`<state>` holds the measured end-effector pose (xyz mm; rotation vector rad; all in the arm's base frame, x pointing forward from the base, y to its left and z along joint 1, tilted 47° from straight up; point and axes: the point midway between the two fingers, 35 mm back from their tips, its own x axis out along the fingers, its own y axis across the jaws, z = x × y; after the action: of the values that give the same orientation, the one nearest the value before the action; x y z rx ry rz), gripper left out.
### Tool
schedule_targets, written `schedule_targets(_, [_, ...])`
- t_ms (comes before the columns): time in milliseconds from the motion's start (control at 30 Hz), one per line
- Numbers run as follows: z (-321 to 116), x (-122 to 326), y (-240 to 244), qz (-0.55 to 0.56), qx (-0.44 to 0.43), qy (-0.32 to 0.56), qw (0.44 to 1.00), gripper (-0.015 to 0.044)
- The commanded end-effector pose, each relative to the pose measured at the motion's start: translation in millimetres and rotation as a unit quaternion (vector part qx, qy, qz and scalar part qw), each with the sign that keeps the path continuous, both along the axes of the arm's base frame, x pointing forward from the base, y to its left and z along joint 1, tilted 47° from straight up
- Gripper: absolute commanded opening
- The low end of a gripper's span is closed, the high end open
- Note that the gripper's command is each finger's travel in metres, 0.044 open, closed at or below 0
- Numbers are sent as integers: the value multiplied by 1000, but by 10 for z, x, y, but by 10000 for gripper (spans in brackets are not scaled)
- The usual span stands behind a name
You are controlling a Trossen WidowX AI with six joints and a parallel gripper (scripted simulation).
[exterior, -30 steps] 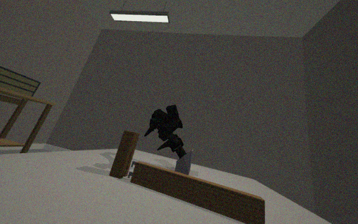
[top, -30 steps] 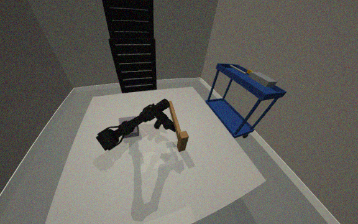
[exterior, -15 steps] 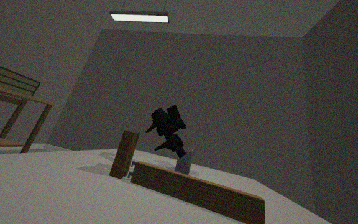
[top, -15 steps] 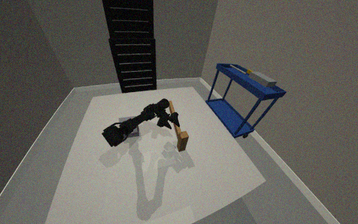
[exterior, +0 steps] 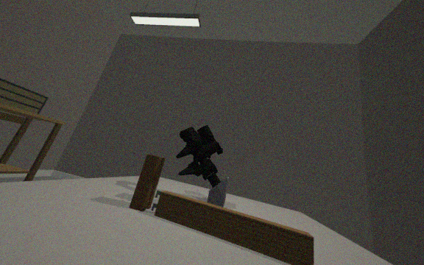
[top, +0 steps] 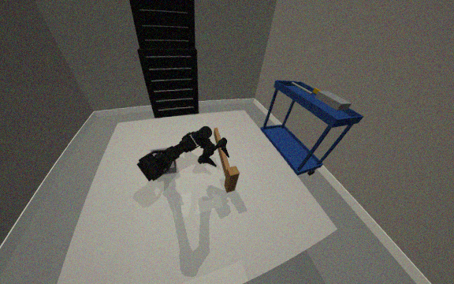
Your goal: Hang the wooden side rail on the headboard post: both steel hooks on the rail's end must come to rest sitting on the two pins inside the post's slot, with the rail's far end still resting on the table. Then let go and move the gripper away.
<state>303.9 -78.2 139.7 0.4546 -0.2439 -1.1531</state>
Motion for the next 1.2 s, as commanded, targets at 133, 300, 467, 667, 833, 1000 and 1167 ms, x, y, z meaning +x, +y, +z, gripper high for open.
schedule_targets(133, [-80,-107,-16,-17,-106,222,969,440])
schedule_targets(300, [-91,-161,-26,-25,-146,320,936,440])
schedule_targets(467, [-103,-227,-36,-32,-179,414,892,440])
schedule_targets(667, [-106,-248,-38,-34,-187,441,877,440])
schedule_targets(833, [-106,-248,-38,-34,-187,441,877,440])
schedule_targets(1000, [-106,-248,-38,-34,-187,441,877,440])
schedule_targets(1167, [-106,-248,-38,-34,-187,441,877,440])
